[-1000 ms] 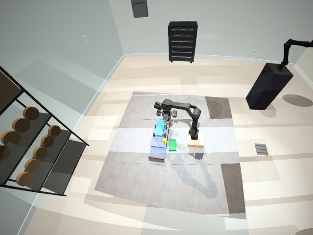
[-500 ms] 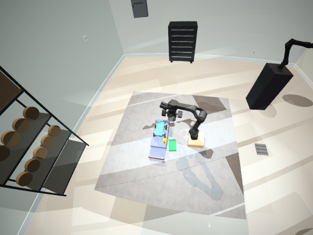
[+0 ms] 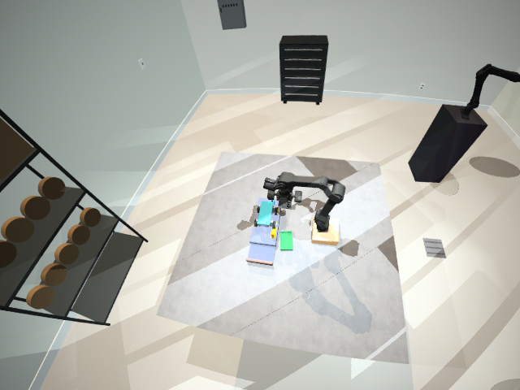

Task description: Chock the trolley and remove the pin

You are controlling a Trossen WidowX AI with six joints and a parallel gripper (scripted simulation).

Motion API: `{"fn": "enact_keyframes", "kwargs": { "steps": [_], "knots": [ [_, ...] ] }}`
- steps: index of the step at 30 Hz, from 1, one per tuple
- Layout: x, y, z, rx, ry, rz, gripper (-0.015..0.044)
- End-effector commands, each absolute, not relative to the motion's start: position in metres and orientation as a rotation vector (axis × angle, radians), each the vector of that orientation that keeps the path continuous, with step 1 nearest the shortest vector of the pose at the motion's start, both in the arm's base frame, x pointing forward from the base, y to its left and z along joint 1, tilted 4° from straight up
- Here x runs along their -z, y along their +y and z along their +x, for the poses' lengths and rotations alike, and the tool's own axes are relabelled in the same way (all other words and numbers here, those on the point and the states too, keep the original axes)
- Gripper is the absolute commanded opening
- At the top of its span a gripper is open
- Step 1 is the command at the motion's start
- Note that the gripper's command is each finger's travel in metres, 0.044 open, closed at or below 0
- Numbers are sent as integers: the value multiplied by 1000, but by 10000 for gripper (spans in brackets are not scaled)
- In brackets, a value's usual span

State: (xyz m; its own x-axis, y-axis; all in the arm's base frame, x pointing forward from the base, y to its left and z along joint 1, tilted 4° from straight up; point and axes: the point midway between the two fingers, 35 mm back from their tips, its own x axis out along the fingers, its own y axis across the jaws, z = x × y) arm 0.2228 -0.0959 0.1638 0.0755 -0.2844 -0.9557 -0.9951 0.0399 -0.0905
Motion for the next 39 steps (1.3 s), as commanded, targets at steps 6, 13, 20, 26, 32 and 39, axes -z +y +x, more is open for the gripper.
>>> {"fn": "enact_keyframes", "kwargs": {
  "steps": [6,13,20,26,32,39],
  "knots": [
    [-159,-65,225,-952,1379,-1411,0],
    [-155,-39,227,-953,1377,-1409,0],
    [-151,-13,229,-955,1375,-1407,0],
    [-147,10,229,-956,1374,-1406,0],
    [-144,32,230,-957,1373,-1404,0],
    [-139,60,230,-958,1372,-1403,0]
  ]
}}
